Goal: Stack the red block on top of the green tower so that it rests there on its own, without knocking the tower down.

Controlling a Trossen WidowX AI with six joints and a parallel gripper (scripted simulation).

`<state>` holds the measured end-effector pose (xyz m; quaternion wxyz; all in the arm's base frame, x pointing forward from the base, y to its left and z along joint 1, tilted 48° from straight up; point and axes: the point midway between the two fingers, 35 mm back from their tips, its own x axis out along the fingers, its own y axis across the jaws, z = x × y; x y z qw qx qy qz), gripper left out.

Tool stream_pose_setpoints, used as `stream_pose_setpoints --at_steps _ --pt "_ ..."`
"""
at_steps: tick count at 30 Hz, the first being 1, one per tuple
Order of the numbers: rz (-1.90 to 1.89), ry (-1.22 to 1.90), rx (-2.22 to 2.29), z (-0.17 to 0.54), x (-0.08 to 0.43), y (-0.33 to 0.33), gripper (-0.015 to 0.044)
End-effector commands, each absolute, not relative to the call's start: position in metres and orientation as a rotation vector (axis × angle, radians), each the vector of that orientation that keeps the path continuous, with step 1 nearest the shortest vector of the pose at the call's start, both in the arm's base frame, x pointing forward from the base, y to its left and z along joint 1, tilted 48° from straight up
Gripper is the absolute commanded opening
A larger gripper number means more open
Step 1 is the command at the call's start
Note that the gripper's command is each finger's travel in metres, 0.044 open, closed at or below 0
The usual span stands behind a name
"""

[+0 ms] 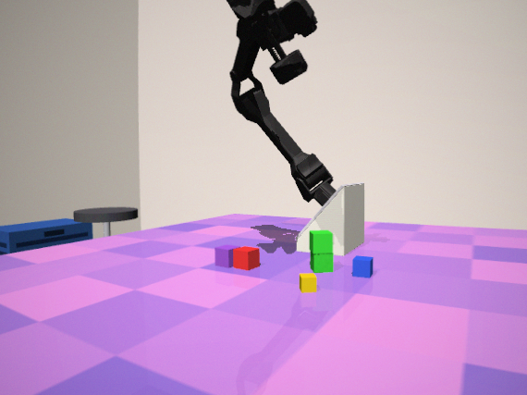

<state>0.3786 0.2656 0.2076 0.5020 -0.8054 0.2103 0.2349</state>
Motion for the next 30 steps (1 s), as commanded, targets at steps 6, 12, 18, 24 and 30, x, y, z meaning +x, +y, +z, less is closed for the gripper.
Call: stream_pose_setpoints --at_steps 6,12,18,24,30 --pt "0.576 1.011 -1.948 0.141 0.379 0.147 0.0440" --pt "0.581 1.367 -1.889 0.112 0.352 0.064 0.0440" --pt "0.597 1.704 -1.791 0.097 0.310 -0.006 0.0440" --pt "0.599 1.742 -1.777 0.096 0.306 -0.012 0.0440" --pt "0.600 1.740 -1.777 0.089 0.310 -0.019 0.0440"
